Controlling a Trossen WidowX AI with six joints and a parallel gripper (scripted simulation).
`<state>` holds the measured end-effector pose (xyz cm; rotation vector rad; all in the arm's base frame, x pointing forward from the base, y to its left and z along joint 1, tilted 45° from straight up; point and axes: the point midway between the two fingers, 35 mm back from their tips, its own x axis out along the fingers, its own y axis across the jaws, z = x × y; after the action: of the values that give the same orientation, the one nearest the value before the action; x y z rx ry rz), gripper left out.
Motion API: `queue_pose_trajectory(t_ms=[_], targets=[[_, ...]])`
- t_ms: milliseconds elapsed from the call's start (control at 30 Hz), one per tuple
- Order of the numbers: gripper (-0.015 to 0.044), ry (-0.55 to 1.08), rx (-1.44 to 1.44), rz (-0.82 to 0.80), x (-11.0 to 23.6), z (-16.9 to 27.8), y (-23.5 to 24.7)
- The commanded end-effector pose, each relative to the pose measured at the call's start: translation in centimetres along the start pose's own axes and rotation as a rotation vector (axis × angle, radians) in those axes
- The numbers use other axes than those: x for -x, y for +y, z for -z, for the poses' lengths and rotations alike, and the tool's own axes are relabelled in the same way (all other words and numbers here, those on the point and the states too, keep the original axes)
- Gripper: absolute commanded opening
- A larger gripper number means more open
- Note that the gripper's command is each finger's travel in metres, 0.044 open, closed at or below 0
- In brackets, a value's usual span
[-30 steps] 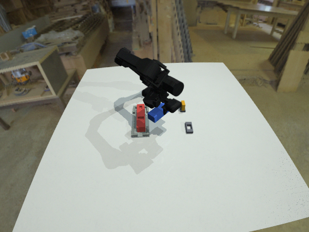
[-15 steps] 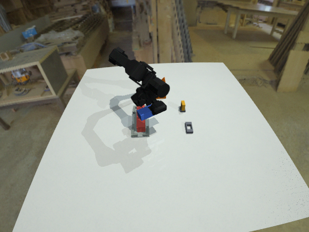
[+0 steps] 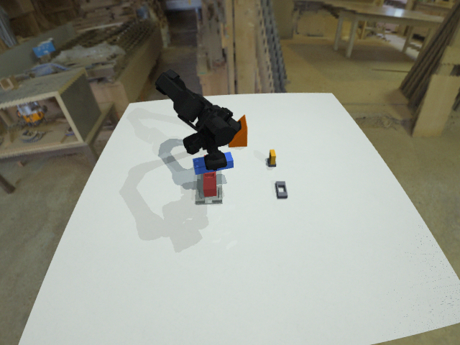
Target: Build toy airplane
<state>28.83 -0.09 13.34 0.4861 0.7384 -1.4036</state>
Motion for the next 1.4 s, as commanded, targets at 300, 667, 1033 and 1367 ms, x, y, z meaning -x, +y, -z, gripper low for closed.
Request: queue_pose_trajectory(t_ms=[300, 667, 1033, 1367], targets=[[0.0079, -0.010, -0.161, -0.006, -0.64, -1.67, -1.74], [0.0195, -0.010, -0.161, -0.006, -0.64, -1.68, -1.74], [0.0195, -0.010, -0.161, -0.006, -0.64, -1.68, -1.74], [0.0195, -0.009, -0.161, -0.006, -1.16, -1.77, -1.64]])
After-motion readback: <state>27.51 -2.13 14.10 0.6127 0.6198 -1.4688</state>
